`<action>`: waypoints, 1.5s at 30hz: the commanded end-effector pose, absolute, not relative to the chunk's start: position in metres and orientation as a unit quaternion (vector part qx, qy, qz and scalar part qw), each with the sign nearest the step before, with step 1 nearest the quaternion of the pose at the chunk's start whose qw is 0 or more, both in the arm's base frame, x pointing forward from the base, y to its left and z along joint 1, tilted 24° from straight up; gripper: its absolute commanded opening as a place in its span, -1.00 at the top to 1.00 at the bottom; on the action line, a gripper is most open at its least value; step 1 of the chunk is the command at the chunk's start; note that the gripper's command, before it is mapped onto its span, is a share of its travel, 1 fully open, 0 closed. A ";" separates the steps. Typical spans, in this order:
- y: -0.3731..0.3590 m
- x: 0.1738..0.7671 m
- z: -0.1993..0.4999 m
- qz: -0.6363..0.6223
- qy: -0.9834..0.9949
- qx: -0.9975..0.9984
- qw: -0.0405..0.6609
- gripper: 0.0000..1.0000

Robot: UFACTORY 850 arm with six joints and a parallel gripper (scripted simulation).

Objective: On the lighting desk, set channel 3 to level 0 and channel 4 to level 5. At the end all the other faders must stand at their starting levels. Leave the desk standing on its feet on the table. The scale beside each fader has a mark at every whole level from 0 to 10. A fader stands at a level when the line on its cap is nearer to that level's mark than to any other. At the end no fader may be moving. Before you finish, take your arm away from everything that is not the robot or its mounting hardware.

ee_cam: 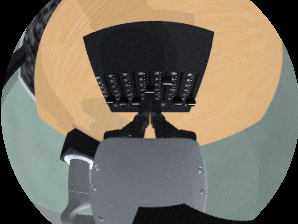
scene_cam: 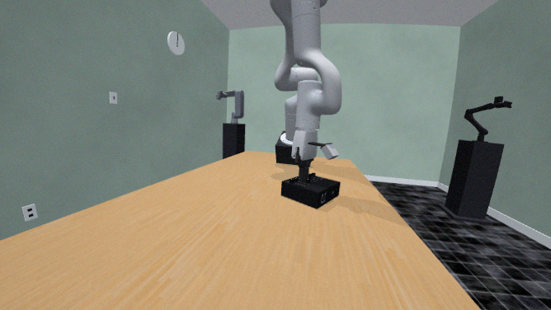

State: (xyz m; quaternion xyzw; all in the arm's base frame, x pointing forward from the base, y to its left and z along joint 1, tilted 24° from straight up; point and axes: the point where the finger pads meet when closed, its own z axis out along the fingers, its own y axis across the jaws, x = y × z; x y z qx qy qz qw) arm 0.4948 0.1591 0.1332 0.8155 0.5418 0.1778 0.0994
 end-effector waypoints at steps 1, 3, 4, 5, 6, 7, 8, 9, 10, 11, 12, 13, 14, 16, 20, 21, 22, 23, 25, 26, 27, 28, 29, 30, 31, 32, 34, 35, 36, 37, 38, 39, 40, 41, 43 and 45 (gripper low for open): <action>0.159 0.495 0.134 0.178 0.542 0.815 0.100 1.00; 0.159 0.495 0.134 0.178 0.542 0.815 0.100 1.00; 0.159 0.495 0.134 0.178 0.542 0.815 0.100 1.00; 0.159 0.495 0.134 0.178 0.542 0.815 0.100 1.00; 0.159 0.495 0.134 0.178 0.542 0.815 0.100 1.00; 0.159 0.495 0.134 0.178 0.542 0.815 0.100 1.00; 0.159 0.495 0.134 0.178 0.542 0.815 0.100 1.00; 0.159 0.495 0.134 0.178 0.542 0.815 0.100 1.00; 0.159 0.495 0.134 0.178 0.542 0.815 0.100 1.00; 0.159 0.495 0.134 0.178 0.542 0.815 0.100 1.00; 0.159 0.495 0.134 0.178 0.542 0.815 0.100 1.00; 0.159 0.495 0.134 0.178 0.542 0.815 0.100 1.00; 0.159 0.495 0.134 0.178 0.542 0.815 0.100 1.00; 0.158 0.495 0.133 0.178 0.542 0.815 0.100 1.00; 0.157 0.494 0.133 0.178 0.542 0.815 0.100 1.00; 0.156 0.494 0.133 0.178 0.542 0.815 0.100 1.00; 0.156 0.494 0.133 0.178 0.542 0.815 0.100 1.00; 0.155 0.494 0.133 0.178 0.542 0.815 0.100 1.00; 0.154 0.493 0.133 0.178 0.542 0.815 0.100 1.00; 0.154 0.493 0.133 0.178 0.542 0.815 0.100 1.00; 0.154 0.493 0.133 0.178 0.542 0.815 0.100 1.00; 0.154 0.493 0.133 0.178 0.542 0.815 0.100 1.00; 0.154 0.493 0.133 0.178 0.542 0.815 0.100 1.00; 0.154 0.493 0.133 0.178 0.542 0.815 0.100 1.00; 0.154 0.493 0.133 0.178 0.542 0.815 0.100 1.00; 0.154 0.493 0.134 0.178 0.542 0.815 0.100 1.00; 0.154 0.492 0.136 0.178 0.542 0.815 0.100 1.00; 0.154 0.492 0.136 0.178 0.542 0.815 0.100 1.00; 0.154 0.492 0.136 0.178 0.542 0.815 0.100 1.00; 0.154 0.491 0.138 0.178 0.542 0.815 0.100 1.00; 0.154 0.490 0.140 0.178 0.542 0.815 0.100 1.00; 0.153 0.489 0.143 0.178 0.542 0.815 0.100 1.00; 0.153 0.488 0.145 0.178 0.542 0.815 0.100 1.00; 0.153 0.486 0.148 0.178 0.542 0.815 0.100 1.00; 0.153 0.484 0.154 0.178 0.542 0.815 0.100 1.00; 0.153 0.482 0.159 0.178 0.542 0.815 0.100 1.00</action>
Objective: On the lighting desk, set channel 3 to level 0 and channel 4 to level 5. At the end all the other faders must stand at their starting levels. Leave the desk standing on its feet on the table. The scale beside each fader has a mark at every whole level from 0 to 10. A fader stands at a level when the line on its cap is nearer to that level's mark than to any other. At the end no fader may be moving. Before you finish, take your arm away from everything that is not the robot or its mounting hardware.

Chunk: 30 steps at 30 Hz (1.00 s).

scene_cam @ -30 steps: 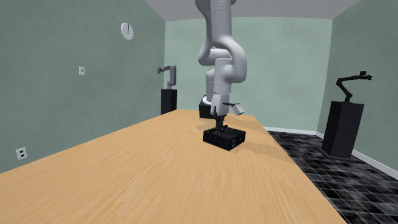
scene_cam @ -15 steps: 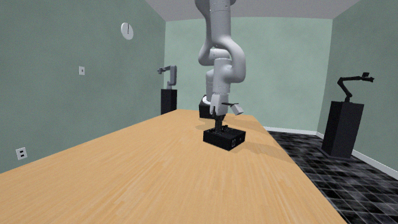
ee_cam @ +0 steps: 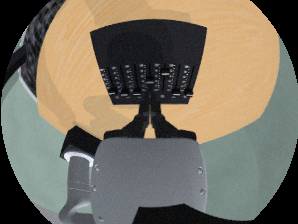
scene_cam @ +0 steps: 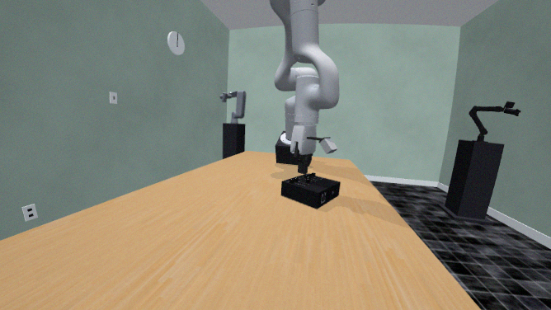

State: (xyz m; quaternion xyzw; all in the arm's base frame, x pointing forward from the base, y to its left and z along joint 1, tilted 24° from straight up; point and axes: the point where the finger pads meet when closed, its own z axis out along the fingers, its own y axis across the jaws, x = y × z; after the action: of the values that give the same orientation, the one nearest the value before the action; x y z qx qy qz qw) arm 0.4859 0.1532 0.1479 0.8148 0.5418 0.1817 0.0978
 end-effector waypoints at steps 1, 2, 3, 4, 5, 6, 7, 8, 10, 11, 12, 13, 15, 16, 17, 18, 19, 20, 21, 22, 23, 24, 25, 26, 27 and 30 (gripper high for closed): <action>0.153 0.481 0.161 0.178 0.542 0.815 0.100 1.00; 0.153 0.480 0.163 0.178 0.542 0.815 0.100 1.00; 0.153 0.479 0.165 0.178 0.542 0.815 0.100 1.00; 0.153 0.479 0.166 0.178 0.542 0.815 0.100 1.00; 0.153 0.478 0.168 0.178 0.542 0.815 0.100 1.00; 0.153 0.478 0.168 0.178 0.542 0.815 0.100 1.00; 0.153 0.478 0.168 0.178 0.542 0.815 0.100 1.00; 0.153 0.478 0.168 0.178 0.542 0.815 0.100 1.00; 0.153 0.477 0.169 0.178 0.542 0.815 0.100 1.00; 0.153 0.477 0.169 0.178 0.542 0.815 0.100 1.00; 0.153 0.477 0.169 0.178 0.542 0.815 0.100 1.00; 0.153 0.477 0.169 0.178 0.542 0.815 0.100 1.00; 0.153 0.477 0.169 0.178 0.542 0.815 0.100 1.00; 0.153 0.477 0.169 0.178 0.542 0.815 0.100 1.00; 0.153 0.477 0.169 0.178 0.542 0.815 0.100 1.00; 0.153 0.477 0.169 0.178 0.542 0.815 0.100 1.00; 0.153 0.477 0.169 0.178 0.542 0.815 0.100 1.00; 0.153 0.477 0.169 0.178 0.542 0.815 0.100 1.00; 0.153 0.477 0.169 0.178 0.542 0.815 0.100 1.00; 0.153 0.477 0.169 0.178 0.542 0.815 0.100 -1.00; 0.153 0.477 0.169 0.178 0.542 0.815 0.100 -1.00; 0.153 0.477 0.169 0.178 0.542 0.815 0.100 -1.00; 0.153 0.477 0.169 0.178 0.542 0.815 0.100 -1.00; 0.153 0.477 0.169 0.178 0.542 0.815 0.100 -1.00; 0.153 0.477 0.170 0.178 0.542 0.815 0.100 -1.00; 0.153 0.477 0.171 0.178 0.542 0.815 0.100 -1.00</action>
State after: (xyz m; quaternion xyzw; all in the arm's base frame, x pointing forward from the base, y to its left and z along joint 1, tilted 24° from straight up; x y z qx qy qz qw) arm 0.4766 0.1523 0.1688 0.8150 0.5417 0.1804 0.0992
